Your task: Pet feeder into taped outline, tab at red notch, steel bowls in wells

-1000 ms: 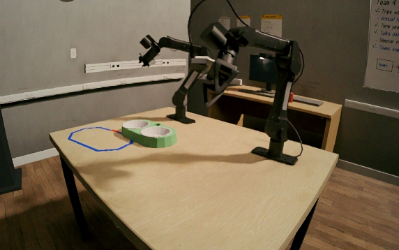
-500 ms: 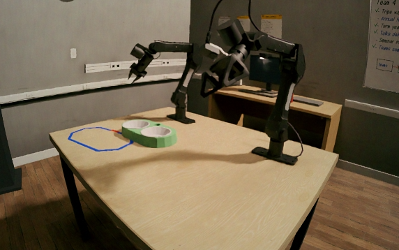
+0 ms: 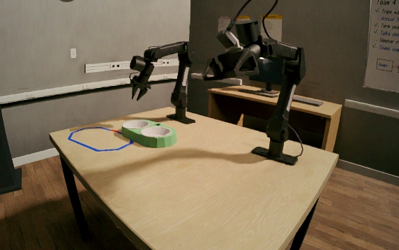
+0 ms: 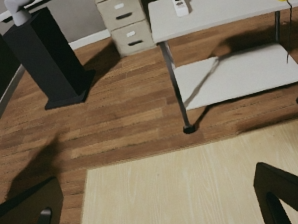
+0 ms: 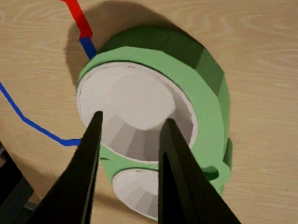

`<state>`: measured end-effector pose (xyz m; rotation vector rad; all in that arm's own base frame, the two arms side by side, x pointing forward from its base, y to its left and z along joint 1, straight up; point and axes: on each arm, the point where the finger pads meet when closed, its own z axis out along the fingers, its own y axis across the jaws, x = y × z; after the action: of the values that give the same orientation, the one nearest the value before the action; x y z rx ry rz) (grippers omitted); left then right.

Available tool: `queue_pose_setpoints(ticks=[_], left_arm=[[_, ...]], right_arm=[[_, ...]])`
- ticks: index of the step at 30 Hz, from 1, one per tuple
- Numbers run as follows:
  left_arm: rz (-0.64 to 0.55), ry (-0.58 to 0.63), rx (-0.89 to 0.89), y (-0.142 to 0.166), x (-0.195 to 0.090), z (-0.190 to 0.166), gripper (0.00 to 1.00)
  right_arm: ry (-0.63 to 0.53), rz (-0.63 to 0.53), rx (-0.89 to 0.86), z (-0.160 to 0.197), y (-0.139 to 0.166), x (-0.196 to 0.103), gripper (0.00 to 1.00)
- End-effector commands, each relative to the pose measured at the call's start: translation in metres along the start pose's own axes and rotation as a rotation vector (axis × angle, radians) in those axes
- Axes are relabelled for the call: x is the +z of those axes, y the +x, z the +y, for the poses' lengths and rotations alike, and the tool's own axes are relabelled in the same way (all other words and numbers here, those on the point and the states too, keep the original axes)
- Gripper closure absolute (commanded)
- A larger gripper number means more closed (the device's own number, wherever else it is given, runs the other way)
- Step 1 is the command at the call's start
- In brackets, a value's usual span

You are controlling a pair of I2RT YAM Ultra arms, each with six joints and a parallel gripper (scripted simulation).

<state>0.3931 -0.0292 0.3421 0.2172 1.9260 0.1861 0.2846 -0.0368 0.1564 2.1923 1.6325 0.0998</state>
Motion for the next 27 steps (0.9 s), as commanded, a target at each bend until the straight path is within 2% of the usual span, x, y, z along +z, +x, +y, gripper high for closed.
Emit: queue_pose_setpoints(ticks=[1, 5, 7, 8, 11, 18, 20, 22, 24, 25, 27], left_arm=[[-0.201, 0.001, -0.116, -0.04, -0.016, 0.013, 0.0], [-0.295, -0.001, -0.181, -0.051, -0.025, 0.025, 0.0], [-0.295, -0.001, -0.181, -0.051, -0.025, 0.025, 0.0], [-0.309, 0.001, -0.195, -0.051, -0.024, 0.027, 0.0], [-0.387, -0.003, -0.232, -0.061, -0.036, 0.037, 0.0], [-0.451, -0.014, -0.265, -0.066, -0.049, 0.049, 0.0], [-0.438, -0.017, -0.261, -0.063, -0.047, 0.049, 0.0], [-0.466, -0.034, -0.255, -0.076, -0.059, 0.055, 0.0], [-0.466, -0.034, -0.255, -0.076, -0.059, 0.055, 0.0], [-0.424, -0.029, -0.255, -0.064, -0.043, 0.05, 0.0], [-0.41, -0.027, -0.255, -0.065, -0.036, 0.05, 0.0]], right_arm=[[0.103, 0.098, -0.083, -0.027, 0.043, 0.008, 0.7], [0.197, 0.174, -0.195, -0.058, 0.083, 0.011, 0.7], [0.197, 0.174, -0.195, -0.058, 0.083, 0.011, 0.7], [0.183, 0.206, -0.215, -0.056, 0.095, 0.004, 0.7], [0.287, 0.236, -0.307, -0.092, 0.117, 0.01, 0.7], [0.346, 0.262, -0.411, -0.123, 0.138, 0.005, 0.7], [0.275, 0.286, -0.397, -0.105, 0.142, -0.008, 0.7], [0.365, 0.207, -0.435, -0.128, 0.132, 0.016, 0.7], [0.365, 0.207, -0.435, -0.128, 0.132, 0.016, 0.7], [0.28, 0.26, -0.408, -0.105, 0.14, -0.002, 0.7], [0.25, 0.281, -0.396, -0.097, 0.142, -0.007, 0.7]])
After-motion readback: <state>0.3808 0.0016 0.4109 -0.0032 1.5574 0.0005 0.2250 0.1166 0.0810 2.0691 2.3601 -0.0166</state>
